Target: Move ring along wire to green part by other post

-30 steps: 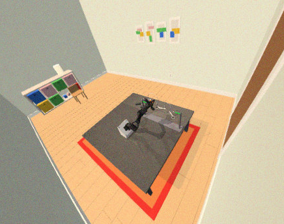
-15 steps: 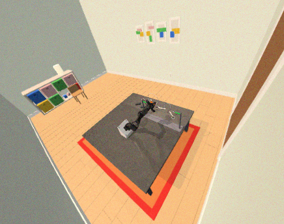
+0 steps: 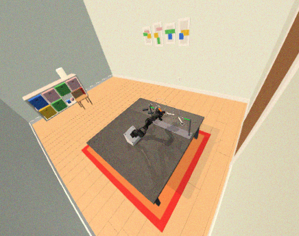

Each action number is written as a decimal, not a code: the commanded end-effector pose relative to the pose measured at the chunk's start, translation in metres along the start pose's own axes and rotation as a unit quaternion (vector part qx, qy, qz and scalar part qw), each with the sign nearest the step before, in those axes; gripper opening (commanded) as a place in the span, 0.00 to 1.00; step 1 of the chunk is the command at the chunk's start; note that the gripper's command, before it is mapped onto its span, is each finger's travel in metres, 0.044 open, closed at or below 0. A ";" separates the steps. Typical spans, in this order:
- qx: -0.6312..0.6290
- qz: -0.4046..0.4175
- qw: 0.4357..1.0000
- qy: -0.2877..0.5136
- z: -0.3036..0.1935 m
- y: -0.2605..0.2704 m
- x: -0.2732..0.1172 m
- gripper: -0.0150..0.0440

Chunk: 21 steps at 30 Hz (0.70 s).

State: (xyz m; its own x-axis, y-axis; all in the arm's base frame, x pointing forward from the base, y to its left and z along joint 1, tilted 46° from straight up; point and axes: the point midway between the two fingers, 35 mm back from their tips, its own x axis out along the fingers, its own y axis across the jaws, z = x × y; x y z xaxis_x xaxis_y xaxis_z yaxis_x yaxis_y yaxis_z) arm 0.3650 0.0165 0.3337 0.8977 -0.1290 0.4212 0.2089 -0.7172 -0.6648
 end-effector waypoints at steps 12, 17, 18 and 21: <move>0.162 0.079 0.984 -0.010 0.009 0.054 -0.004 0.00; 0.217 0.105 0.970 -0.011 0.016 0.072 -0.007 0.00; 0.227 0.110 0.968 -0.010 0.017 0.075 -0.009 0.00; 0.259 0.126 0.958 -0.006 0.022 0.084 -0.013 0.00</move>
State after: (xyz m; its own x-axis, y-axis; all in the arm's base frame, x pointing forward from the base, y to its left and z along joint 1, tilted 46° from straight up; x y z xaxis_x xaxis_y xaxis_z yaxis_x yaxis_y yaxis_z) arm 0.3793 -0.0241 0.2712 0.9440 -0.2308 0.2357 0.1612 -0.3005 -0.9401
